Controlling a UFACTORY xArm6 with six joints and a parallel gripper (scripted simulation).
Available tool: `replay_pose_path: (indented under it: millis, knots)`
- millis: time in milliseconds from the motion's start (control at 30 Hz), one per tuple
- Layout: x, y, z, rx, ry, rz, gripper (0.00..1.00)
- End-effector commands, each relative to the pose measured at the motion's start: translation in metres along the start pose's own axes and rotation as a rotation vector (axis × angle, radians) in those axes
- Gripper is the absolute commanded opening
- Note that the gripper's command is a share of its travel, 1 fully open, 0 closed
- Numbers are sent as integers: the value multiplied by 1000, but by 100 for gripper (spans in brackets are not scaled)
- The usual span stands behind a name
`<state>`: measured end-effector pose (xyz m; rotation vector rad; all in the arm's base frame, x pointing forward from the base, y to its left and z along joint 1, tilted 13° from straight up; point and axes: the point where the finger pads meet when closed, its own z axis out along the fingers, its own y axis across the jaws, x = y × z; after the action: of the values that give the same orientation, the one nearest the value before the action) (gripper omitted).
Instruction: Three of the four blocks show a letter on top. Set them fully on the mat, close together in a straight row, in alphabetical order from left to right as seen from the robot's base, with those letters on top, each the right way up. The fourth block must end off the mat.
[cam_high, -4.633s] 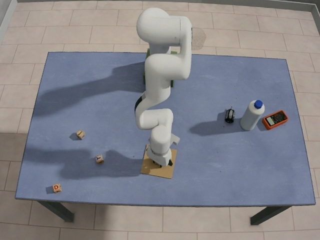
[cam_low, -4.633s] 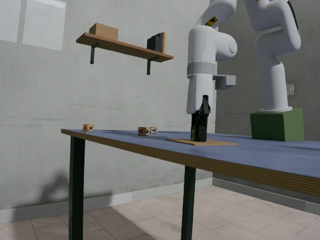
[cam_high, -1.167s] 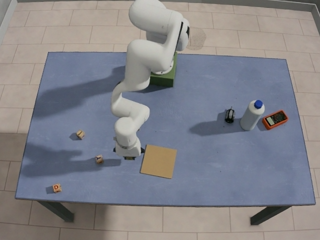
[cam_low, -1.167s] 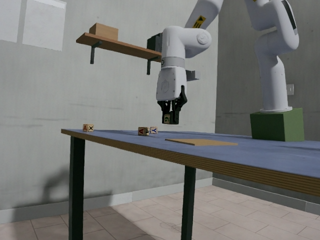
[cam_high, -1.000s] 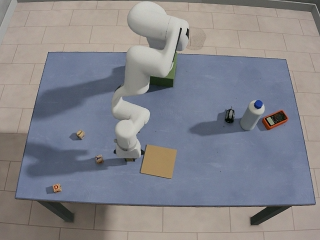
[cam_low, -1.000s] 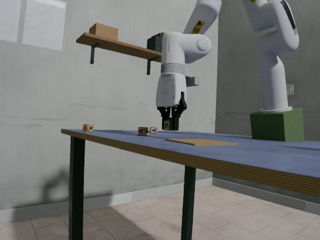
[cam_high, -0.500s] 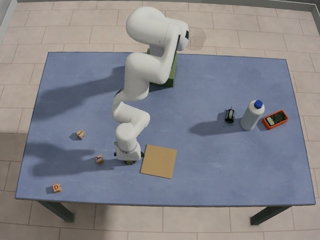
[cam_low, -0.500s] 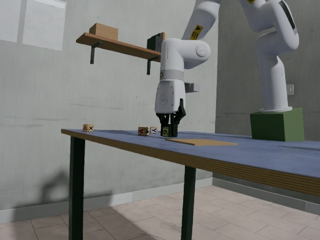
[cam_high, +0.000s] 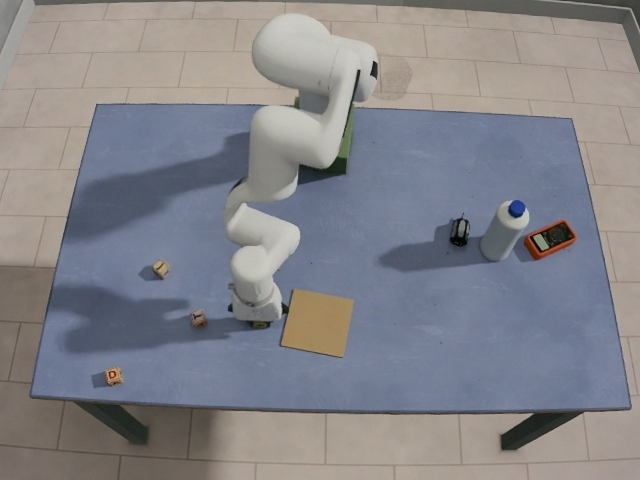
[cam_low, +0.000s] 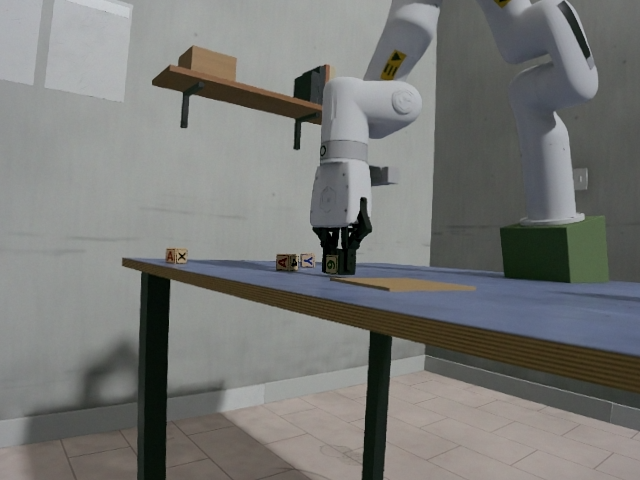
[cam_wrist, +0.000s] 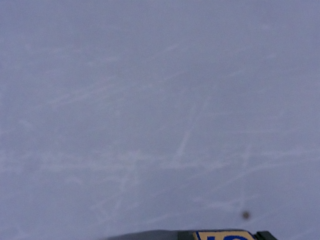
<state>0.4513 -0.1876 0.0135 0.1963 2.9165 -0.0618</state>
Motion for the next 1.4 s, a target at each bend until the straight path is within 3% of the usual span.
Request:
replay_pose_path:
  millis: [0, 1367]
  knots:
    - [-2, 0, -1, 1, -4, 0, 28]
    - [-2, 0, 3, 1, -4, 0, 28]
